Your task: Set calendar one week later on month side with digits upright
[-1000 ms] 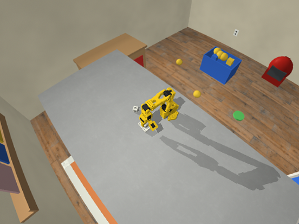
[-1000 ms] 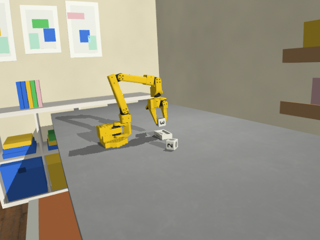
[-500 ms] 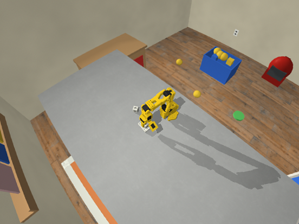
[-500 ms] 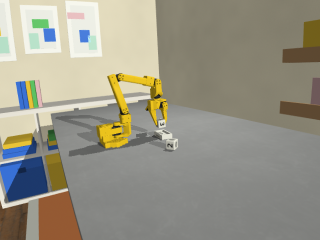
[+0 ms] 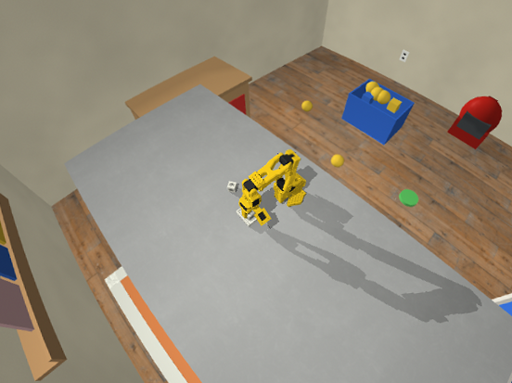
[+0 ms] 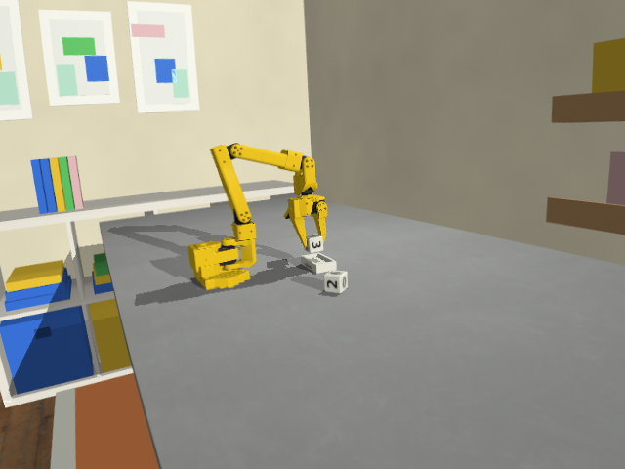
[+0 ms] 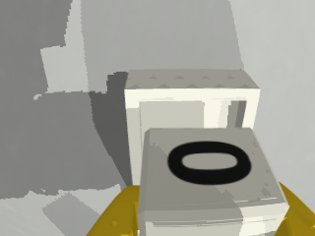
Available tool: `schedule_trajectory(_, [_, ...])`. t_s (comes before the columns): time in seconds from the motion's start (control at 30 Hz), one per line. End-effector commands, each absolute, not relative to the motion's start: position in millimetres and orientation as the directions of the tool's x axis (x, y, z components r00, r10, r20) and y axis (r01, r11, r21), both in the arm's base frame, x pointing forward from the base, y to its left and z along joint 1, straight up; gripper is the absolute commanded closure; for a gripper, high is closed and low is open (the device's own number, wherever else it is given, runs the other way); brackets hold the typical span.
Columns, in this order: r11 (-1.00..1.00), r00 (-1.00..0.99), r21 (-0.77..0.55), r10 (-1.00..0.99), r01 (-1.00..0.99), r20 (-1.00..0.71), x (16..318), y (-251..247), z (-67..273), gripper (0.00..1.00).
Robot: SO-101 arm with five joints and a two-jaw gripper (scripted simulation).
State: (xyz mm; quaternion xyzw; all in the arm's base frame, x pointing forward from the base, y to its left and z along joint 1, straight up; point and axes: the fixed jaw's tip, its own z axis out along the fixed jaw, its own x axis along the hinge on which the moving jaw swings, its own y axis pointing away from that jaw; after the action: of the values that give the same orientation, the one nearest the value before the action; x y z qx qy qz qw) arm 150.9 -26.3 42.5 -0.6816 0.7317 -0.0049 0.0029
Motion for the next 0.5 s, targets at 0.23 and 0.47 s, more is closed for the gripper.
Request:
schedule_trajectory(0.23, [0.074, -0.074, -0.036, -0.997, -0.997, 0.003, 154.4, -26.2, 42.4, 1.00])
schedule_trajectory(0.47, [0.074, -0.074, -0.036, -0.997, -0.997, 0.003, 154.4, -26.1, 38.4, 1.00])
